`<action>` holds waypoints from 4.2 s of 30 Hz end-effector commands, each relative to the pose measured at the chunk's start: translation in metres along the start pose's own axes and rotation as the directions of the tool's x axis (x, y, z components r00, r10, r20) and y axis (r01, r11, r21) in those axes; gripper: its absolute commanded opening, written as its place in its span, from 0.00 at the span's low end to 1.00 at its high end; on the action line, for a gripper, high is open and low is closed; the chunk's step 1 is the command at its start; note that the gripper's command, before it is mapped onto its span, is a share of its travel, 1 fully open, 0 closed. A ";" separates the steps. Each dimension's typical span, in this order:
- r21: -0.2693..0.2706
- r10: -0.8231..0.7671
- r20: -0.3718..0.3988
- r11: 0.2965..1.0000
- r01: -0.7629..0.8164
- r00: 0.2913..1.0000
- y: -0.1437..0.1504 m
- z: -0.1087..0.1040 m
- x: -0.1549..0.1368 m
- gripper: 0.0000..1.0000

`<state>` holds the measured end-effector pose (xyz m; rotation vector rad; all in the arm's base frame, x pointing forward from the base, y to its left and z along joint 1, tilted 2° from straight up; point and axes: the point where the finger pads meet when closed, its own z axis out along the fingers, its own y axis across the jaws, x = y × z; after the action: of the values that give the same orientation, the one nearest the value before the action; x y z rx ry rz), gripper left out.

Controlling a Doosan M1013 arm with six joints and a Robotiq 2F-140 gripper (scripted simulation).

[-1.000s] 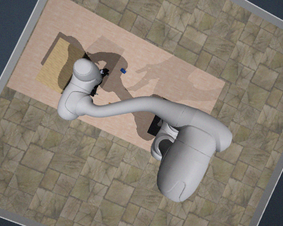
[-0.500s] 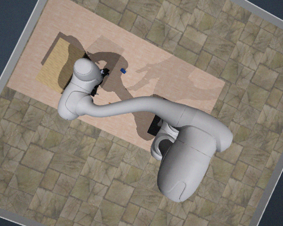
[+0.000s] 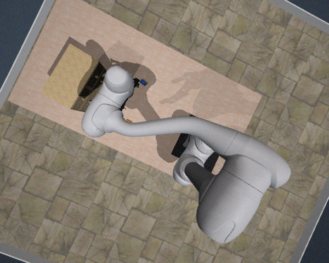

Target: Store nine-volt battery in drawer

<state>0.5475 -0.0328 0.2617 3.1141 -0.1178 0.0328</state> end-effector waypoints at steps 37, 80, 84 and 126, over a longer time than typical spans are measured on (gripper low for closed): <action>0.011 0.000 -0.735 1.000 0.012 0.678 -0.005 0.071 0.067 1.00; 0.000 0.000 -0.937 1.000 0.000 0.350 0.000 0.100 0.100 1.00; 0.000 0.000 -0.937 1.000 0.000 0.350 0.000 0.100 0.100 0.20; 0.000 0.000 -0.937 1.000 0.000 0.350 0.000 0.114 0.145 0.20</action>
<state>0.6846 -0.0461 0.1535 2.5096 -0.0735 1.7806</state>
